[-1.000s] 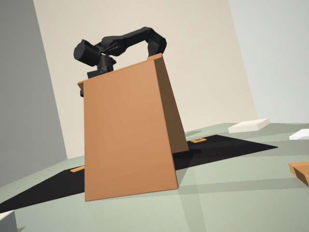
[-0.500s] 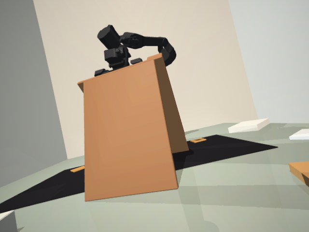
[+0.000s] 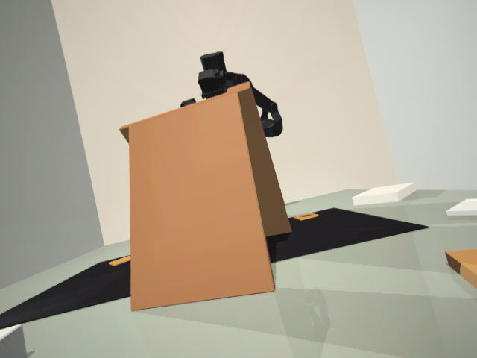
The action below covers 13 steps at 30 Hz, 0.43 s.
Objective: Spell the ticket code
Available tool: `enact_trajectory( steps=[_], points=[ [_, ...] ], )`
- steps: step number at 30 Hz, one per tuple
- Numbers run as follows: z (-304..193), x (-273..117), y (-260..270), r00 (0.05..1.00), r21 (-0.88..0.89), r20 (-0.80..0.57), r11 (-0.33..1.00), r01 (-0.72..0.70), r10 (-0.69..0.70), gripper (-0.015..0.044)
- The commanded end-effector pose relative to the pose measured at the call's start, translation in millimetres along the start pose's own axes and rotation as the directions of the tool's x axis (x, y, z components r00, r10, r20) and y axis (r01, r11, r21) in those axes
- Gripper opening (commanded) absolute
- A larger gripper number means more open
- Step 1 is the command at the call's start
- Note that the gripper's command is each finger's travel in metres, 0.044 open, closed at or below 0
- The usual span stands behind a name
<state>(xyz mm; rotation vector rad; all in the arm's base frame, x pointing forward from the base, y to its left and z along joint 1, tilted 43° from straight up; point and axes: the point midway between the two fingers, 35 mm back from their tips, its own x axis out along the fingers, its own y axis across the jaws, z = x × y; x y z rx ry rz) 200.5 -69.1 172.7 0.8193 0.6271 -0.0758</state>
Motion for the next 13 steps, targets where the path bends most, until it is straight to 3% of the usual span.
enact_trajectory(
  steps=[1, 13],
  points=[
    [-6.3, -4.7, 2.8, 0.999, 0.011, 0.036, 1.000, -0.008, 0.007, 0.0440],
    [-6.3, -4.7, 2.8, 0.999, 0.011, 0.036, 1.000, -0.008, 0.007, 0.0440]
  ],
)
